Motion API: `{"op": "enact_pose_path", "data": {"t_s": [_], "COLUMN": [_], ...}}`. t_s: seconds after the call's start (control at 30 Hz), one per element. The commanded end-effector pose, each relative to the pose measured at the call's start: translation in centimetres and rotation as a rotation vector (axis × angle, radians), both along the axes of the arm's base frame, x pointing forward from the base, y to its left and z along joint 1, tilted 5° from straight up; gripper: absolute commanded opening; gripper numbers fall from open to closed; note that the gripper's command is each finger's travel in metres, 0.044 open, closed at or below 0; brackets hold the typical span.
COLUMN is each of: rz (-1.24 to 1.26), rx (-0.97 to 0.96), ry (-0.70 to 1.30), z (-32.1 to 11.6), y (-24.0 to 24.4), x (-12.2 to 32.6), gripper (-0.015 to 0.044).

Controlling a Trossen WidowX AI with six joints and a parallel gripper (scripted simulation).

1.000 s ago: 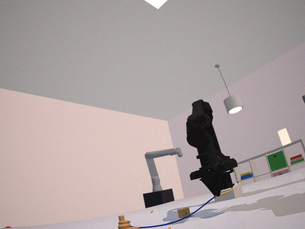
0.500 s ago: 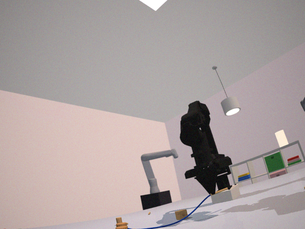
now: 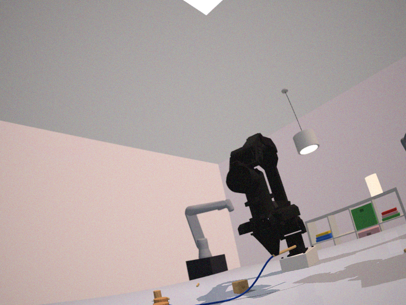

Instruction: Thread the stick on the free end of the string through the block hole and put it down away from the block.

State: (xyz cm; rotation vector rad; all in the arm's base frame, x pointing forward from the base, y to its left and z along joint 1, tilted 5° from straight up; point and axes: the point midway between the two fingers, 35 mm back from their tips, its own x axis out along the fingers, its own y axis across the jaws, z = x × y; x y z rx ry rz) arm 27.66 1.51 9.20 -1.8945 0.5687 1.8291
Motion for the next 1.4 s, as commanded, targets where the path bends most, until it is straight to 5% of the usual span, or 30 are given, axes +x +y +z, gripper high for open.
{"op": "enact_pose_path", "data": {"t_s": [0.0, 1.37], "rz": [0.004, 0.014], "rx": [0.010, 0.100], "ry": [0.018, 0.141], "z": [0.2, 4.7], "y": [-0.2, -3.4], "x": [0.2, 1.4], "gripper": [0.0000, 0.0000]}}
